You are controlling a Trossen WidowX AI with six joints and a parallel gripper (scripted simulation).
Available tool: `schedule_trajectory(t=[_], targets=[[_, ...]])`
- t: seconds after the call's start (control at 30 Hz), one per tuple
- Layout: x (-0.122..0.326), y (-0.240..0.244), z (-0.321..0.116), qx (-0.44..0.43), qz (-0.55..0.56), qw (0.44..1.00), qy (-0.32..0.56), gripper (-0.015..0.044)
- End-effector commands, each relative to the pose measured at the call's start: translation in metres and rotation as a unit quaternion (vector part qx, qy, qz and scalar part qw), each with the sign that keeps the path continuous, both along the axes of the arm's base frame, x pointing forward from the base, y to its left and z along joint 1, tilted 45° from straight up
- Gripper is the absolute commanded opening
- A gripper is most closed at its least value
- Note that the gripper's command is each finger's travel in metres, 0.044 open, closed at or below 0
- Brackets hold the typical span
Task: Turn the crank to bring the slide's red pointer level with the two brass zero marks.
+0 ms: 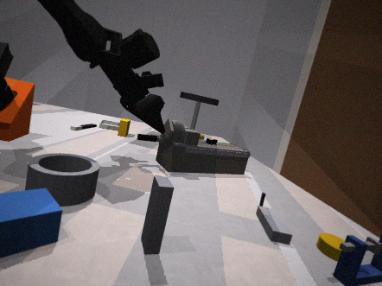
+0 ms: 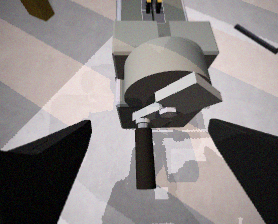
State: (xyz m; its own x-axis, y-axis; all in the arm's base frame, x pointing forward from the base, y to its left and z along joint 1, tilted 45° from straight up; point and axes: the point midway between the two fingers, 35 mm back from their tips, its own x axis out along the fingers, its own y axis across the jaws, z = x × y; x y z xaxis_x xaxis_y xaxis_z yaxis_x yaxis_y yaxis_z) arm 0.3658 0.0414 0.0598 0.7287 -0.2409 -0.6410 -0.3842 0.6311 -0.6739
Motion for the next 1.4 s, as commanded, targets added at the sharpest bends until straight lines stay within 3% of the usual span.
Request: schedule_trajectory(t=[0.0,1.0,1.37], targets=[[-0.001,-0.003,-0.007,-0.001,0.004,1.0,0.006,0.044],[0.002,-0.036,-0.039,-0.003,0.004,1.0,0.005,0.044],[0.002,-0.036,-0.039,-0.003,0.004,1.0,0.005,0.0151]])
